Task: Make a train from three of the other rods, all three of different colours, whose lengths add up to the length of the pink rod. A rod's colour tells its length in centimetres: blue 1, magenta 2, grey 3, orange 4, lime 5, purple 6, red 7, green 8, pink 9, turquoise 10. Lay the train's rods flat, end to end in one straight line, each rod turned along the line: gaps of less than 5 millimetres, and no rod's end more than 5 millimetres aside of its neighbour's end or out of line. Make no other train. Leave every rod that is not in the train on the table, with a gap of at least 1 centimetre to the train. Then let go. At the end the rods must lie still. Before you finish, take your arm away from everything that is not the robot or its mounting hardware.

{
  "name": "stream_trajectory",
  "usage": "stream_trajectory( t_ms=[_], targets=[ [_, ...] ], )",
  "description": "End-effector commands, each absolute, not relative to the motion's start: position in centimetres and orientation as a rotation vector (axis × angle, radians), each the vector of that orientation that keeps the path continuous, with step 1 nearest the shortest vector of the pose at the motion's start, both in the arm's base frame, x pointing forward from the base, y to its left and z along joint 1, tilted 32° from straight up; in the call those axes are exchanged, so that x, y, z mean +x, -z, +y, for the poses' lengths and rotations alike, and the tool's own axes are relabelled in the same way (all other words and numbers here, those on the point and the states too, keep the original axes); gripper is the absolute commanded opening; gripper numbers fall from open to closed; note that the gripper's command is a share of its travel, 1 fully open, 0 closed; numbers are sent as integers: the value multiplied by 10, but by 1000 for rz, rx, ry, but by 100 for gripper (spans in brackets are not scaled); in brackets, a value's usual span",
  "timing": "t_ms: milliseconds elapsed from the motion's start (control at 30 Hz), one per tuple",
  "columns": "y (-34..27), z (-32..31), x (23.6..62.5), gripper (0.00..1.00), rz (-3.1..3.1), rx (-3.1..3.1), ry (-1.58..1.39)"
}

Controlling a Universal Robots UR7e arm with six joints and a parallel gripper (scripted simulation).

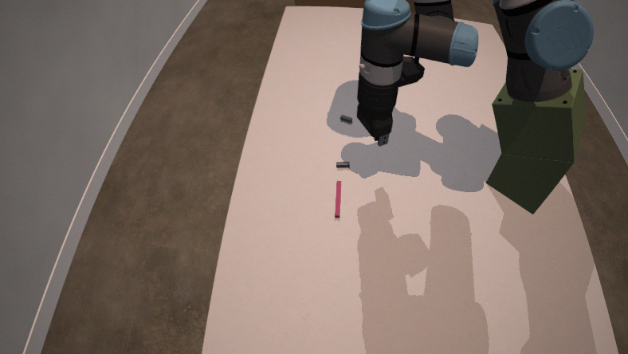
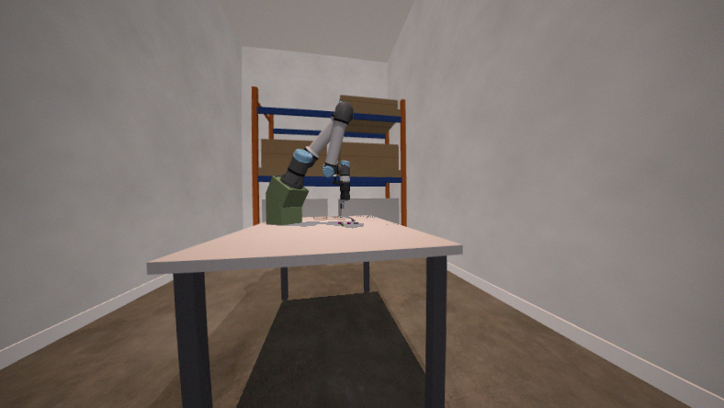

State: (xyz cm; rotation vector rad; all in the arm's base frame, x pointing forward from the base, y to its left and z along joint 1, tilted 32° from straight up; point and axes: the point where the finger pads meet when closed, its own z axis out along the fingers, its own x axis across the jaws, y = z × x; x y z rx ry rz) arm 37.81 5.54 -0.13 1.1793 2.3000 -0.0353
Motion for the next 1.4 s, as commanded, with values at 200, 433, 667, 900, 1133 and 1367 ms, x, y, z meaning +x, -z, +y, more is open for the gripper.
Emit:
stream_trajectory(
  t_ms=[200, 433, 667, 900, 1133, 1367],
  targets=[
    [20, 50, 388, 24, 2300, 1179, 35],
    [39, 43, 399, 24, 2300, 1179, 35],
    [57, 38, 408, 24, 2300, 1179, 35],
    [65, 35, 413, 24, 2300, 1179, 35],
    [69, 34, 415, 24, 2300, 1179, 35],
    [69, 34, 415, 24, 2300, 1179, 35]
  ],
)
